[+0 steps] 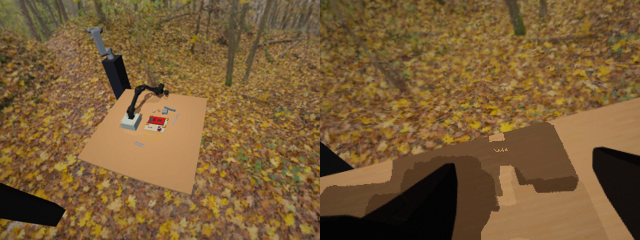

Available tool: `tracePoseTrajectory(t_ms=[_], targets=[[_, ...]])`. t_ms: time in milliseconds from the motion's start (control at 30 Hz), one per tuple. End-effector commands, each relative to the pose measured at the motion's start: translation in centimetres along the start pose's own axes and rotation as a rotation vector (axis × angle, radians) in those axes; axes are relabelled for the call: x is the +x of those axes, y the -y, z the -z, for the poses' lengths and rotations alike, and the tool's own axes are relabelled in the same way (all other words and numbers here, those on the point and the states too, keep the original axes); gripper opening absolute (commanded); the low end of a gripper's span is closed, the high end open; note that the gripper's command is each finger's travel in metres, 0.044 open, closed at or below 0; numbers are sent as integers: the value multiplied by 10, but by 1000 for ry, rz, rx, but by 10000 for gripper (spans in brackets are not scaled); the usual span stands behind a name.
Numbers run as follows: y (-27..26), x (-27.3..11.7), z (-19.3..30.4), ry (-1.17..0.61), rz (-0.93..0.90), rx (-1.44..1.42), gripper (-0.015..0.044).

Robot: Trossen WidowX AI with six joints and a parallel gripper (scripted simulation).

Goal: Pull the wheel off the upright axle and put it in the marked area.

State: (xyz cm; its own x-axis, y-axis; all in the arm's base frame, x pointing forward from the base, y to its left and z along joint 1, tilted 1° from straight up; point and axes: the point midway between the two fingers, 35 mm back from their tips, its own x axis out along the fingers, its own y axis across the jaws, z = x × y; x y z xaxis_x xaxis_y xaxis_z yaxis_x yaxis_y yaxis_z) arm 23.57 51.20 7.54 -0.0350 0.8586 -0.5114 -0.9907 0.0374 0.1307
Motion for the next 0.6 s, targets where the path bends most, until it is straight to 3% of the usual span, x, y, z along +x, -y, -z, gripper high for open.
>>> tracePoseTrajectory(t_ms=[0, 300, 567], targets=[[45, -28, 11, -37, 105, 189, 300], [139, -112, 69, -122, 385, 755, 300], [191, -206, 131, -131, 657, 1278, 300]])
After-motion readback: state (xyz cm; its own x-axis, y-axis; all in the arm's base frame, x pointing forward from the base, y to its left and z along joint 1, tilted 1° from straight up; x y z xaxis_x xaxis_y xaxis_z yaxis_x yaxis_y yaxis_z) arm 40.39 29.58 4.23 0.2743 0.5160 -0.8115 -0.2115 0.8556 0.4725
